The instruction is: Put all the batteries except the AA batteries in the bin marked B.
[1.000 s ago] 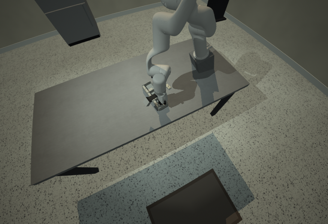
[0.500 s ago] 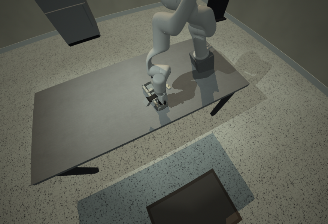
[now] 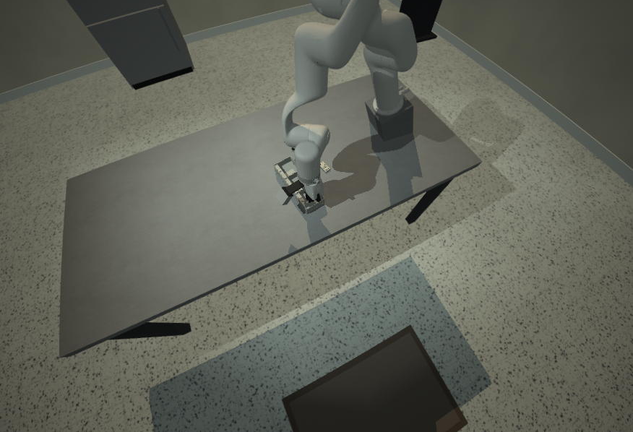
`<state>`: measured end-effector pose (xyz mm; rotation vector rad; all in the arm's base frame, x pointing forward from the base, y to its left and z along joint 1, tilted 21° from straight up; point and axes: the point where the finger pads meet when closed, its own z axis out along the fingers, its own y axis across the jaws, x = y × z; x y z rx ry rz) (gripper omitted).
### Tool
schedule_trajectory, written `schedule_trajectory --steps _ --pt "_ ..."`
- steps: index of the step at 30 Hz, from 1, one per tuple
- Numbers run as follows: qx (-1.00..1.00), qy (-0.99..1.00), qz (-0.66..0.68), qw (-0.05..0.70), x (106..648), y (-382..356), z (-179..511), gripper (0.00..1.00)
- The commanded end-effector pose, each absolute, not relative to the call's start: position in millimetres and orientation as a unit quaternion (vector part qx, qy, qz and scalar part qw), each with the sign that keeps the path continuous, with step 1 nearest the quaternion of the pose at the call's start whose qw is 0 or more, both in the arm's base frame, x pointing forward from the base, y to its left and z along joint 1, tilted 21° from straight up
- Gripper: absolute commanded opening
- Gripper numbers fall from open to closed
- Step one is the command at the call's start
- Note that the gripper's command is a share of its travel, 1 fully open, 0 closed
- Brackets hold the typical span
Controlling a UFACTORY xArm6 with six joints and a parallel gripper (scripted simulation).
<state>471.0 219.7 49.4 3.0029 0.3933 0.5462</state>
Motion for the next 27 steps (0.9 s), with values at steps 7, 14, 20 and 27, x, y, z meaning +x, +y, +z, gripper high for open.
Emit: schedule_trajectory --steps 7,14,20,27 --pt "0.975 0.128 0.179 0.031 468.7 220.8 60.2 0.07" --pt "0.975 0.128 0.179 0.031 465.4 221.0 68.9 0.07" --pt "0.975 0.128 0.179 0.031 462.6 221.1 76.4 0.07" --pt "0.975 0.128 0.180 0.031 455.4 221.5 95.1 0.07"
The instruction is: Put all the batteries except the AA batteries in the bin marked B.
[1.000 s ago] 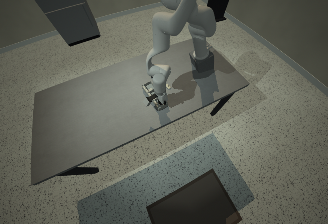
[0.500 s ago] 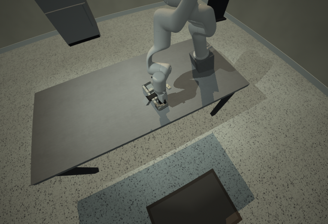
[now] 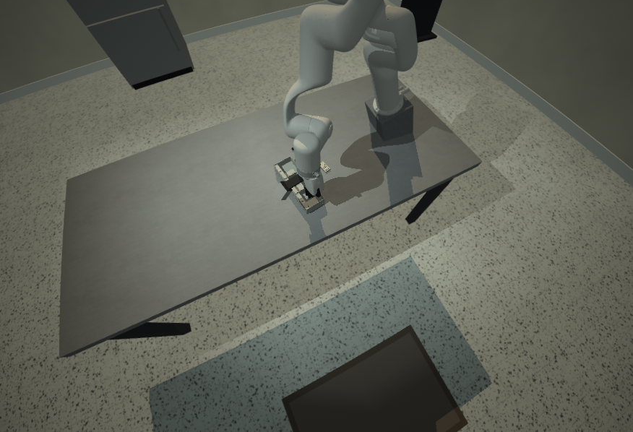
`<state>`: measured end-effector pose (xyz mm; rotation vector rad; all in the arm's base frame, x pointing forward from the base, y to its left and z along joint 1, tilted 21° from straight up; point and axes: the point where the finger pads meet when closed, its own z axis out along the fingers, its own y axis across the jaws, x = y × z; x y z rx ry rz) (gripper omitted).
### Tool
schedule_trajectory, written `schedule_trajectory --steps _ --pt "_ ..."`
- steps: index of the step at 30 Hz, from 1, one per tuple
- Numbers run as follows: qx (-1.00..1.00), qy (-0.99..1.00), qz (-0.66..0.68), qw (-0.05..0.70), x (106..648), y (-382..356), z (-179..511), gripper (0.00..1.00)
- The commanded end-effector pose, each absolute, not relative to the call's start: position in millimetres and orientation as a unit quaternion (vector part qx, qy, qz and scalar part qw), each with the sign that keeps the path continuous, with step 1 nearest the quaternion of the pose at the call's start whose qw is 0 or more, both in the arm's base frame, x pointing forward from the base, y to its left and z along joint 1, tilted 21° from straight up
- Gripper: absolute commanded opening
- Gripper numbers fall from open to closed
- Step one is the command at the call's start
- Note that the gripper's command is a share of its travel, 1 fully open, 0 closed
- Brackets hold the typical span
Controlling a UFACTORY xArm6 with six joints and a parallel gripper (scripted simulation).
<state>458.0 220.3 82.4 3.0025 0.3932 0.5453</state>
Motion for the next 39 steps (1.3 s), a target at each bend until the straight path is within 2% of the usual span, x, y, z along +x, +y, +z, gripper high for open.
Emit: schedule_trajectory --steps 1,5,12,23,32,33,39 --pt "0.975 0.128 0.180 0.031 454.0 221.5 98.8 0.07" --pt "0.975 0.128 0.180 0.031 453.9 221.5 99.2 0.07" --pt "0.975 0.128 0.180 0.031 439.0 222.2 138.2 0.07" --pt "0.975 0.128 0.180 0.031 407.0 223.6 222.5 0.07" --pt "0.975 0.128 0.180 0.031 407.0 223.7 222.5 0.07" --pt "0.978 0.103 0.180 0.026 407.2 216.1 218.9 0.23" --pt "0.983 -0.016 0.181 0.005 408.3 171.1 196.9 0.23"
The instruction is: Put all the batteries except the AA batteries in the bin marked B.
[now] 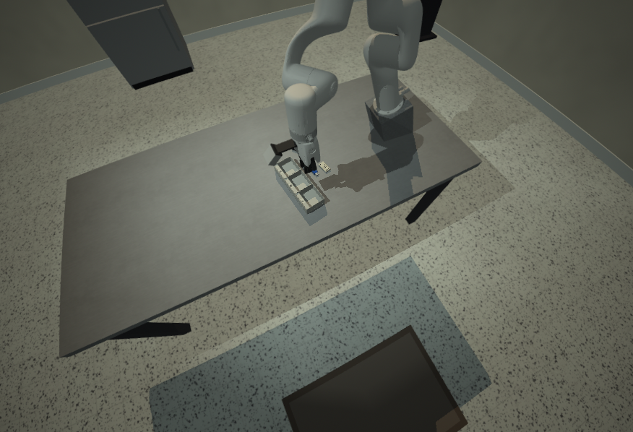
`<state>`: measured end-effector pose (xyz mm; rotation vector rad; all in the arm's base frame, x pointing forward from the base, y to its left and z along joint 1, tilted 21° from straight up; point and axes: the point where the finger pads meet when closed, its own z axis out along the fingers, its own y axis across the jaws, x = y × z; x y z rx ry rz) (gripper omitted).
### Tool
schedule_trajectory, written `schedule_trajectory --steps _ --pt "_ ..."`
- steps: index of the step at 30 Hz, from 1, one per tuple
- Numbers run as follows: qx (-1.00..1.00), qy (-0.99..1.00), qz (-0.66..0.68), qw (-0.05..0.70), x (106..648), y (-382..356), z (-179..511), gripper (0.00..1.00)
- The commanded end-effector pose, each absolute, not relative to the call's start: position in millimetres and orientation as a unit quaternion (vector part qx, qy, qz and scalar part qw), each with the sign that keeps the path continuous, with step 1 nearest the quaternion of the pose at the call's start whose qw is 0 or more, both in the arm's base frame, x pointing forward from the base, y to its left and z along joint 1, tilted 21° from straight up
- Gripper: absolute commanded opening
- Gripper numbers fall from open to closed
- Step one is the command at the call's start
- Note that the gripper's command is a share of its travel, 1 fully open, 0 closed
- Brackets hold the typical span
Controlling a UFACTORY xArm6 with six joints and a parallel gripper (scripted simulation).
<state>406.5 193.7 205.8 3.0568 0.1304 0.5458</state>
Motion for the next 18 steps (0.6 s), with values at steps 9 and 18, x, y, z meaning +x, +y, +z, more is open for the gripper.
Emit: schedule_trajectory --steps 9,18 --pt "0.969 -0.171 0.178 -0.023 409.6 118.5 171.3 0.23" --pt "0.930 -0.322 0.171 -0.050 411.1 50.8 138.3 0.23"
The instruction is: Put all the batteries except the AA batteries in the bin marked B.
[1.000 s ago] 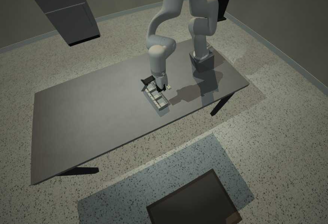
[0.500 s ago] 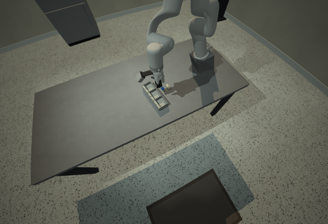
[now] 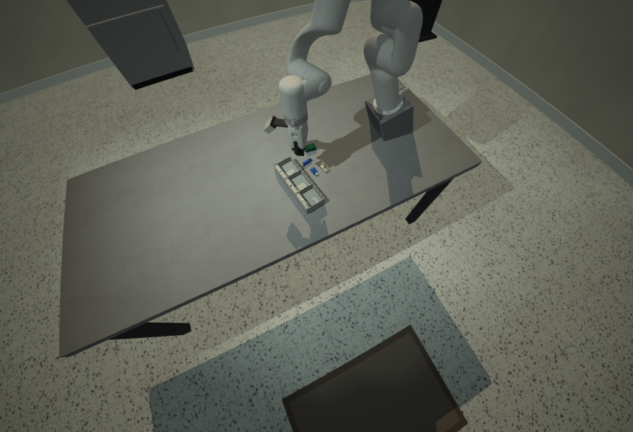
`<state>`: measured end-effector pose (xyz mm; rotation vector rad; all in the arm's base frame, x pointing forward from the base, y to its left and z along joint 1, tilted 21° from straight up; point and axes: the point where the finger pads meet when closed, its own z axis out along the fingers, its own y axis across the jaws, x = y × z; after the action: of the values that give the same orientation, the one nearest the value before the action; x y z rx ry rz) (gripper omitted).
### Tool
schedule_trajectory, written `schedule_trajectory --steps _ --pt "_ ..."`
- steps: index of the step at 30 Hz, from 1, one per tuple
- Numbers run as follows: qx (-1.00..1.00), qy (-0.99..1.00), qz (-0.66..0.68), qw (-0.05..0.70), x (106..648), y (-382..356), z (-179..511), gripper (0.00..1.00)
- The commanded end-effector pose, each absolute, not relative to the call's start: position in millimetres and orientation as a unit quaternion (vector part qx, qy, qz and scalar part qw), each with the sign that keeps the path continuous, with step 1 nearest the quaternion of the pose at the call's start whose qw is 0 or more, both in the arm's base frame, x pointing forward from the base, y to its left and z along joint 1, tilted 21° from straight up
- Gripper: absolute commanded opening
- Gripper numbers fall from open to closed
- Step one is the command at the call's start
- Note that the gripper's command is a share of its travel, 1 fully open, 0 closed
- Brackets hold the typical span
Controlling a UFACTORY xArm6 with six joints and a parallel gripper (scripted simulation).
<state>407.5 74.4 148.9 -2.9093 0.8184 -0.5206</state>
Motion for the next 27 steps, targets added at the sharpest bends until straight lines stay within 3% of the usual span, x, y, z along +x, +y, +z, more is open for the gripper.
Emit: schedule_trajectory --steps 1,15,27 --pt "-0.923 0.340 -0.171 0.054 411.3 43.3 134.6 0.23" --pt "-0.894 0.409 -0.169 0.068 413.0 -45.7 92.6 0.23" --pt "-0.894 0.409 -0.169 0.068 413.5 -47.3 92.8 0.23"
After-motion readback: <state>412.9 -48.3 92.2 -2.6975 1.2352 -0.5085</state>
